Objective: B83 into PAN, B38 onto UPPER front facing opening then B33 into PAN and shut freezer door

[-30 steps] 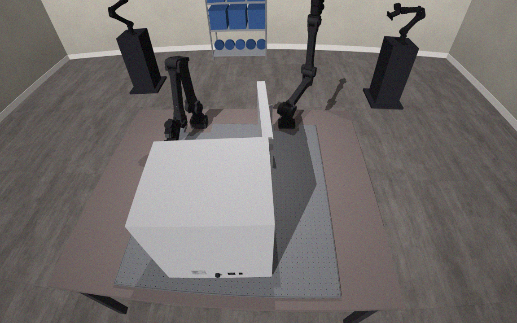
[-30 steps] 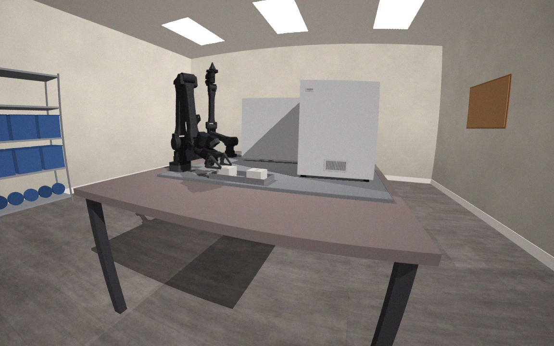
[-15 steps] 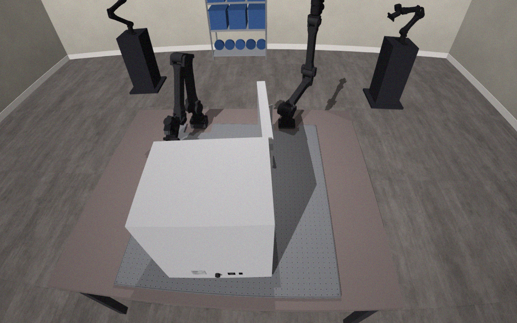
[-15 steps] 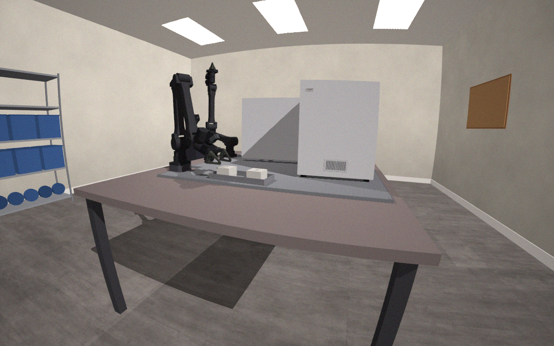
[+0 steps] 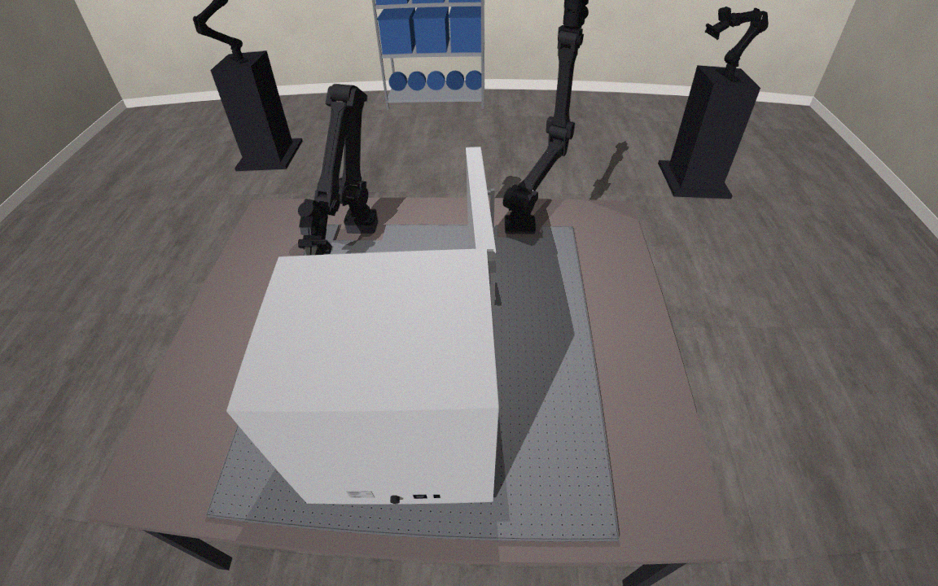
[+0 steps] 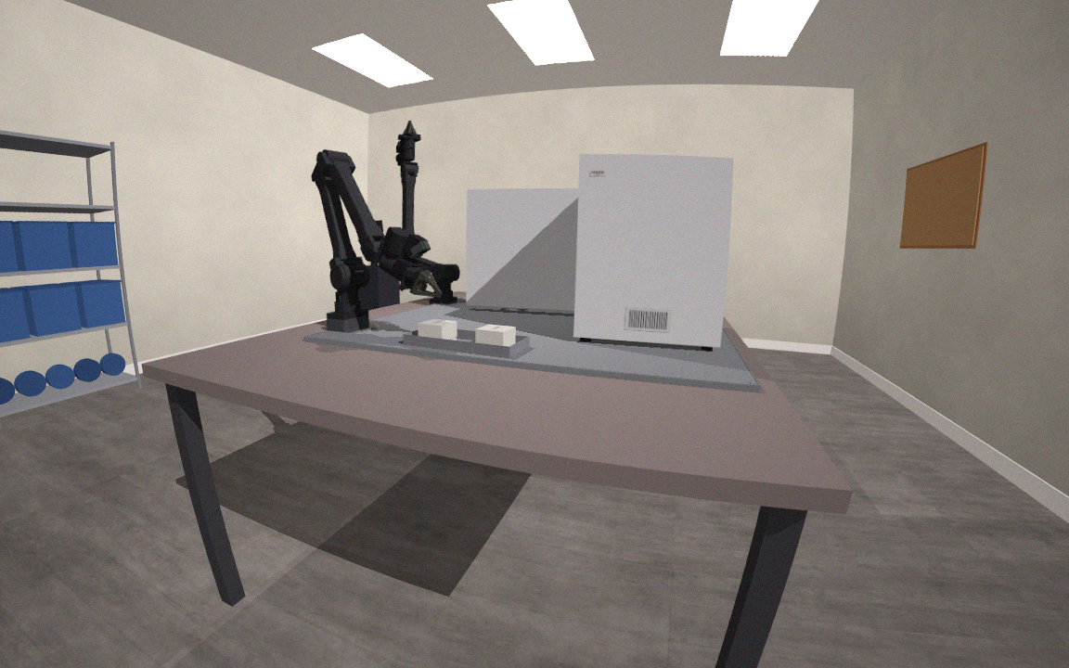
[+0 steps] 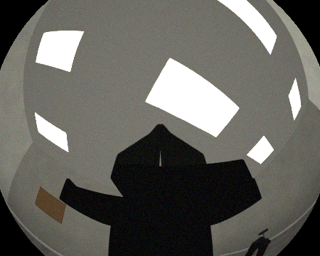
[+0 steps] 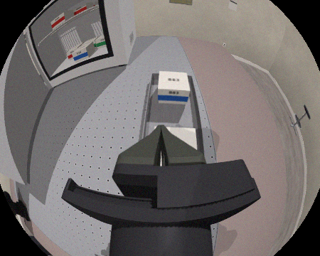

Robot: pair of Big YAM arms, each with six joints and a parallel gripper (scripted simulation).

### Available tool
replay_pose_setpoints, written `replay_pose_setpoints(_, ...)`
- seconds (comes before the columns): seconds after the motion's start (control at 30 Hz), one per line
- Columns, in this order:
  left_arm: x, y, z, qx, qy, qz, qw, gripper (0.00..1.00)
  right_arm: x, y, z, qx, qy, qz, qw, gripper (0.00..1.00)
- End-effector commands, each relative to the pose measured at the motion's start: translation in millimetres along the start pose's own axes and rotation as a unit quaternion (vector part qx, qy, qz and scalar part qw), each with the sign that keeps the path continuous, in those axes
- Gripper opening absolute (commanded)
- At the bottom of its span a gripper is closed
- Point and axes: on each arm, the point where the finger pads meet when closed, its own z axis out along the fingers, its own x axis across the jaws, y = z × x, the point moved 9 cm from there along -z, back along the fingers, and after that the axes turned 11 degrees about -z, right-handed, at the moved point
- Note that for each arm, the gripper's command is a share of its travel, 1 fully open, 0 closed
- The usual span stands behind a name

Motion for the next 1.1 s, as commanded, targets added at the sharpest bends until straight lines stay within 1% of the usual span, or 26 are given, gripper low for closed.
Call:
replay_pose_setpoints(0.0,2,-10,1,0.018,0.005,-0.006,1.000,0.00,-4,38,4,0.002,0.008,-0.014,1.000,0.00)
replay_pose_setpoints(0.27,2,-10,1,0.018,0.005,-0.006,1.000,0.00,10,68,-11,-0.001,0.008,-0.001,1.000,0.00)
replay_pose_setpoints(0.33,2,-10,1,0.018,0.005,-0.006,1.000,0.00,11,82,-15,0.023,0.023,-0.010,0.999,0.00)
replay_pose_setpoints(0.53,2,-10,1,0.018,0.005,-0.006,1.000,0.00,25,109,-29,0.021,0.024,-0.005,0.999,0.00)
replay_pose_setpoints(0.6,2,-10,1,0.018,0.005,-0.006,1.000,0.00,25,109,-29,0.021,0.024,-0.005,0.999,0.00)
replay_pose_setpoints(0.63,2,-10,1,0.018,0.005,-0.006,1.000,0.00,27,106,-25,0.033,0.027,-0.004,0.999,0.00)
replay_pose_setpoints(0.7,2,-10,1,0.018,0.005,-0.006,1.000,0.00,28,119,-28,0.057,0.041,-0.011,0.997,0.00)
replay_pose_setpoints(0.77,2,-10,1,0.018,0.005,-0.006,1.000,0.00,32,133,-39,0.045,0.039,-0.010,0.998,0.00)
replay_pose_setpoints(0.93,2,-10,1,0.018,0.005,-0.006,1.000,0.00,42,152,-50,0.044,0.039,-0.009,0.998,0.00)
replay_pose_setpoints(0.97,2,-10,1,0.018,0.005,-0.006,1.000,0.00,44,154,-44,0.070,0.050,-0.012,0.996,0.00)
replay_pose_setpoints(1.0,2,-10,1,0.018,0.005,-0.006,1.000,0.00,45,160,-46,0.081,0.057,-0.015,0.995,0.00)
replay_pose_setpoints(1.07,2,-10,1,0.018,0.005,-0.006,1.000,0.00,49,168,-50,0.080,0.057,-0.014,0.995,0.00)
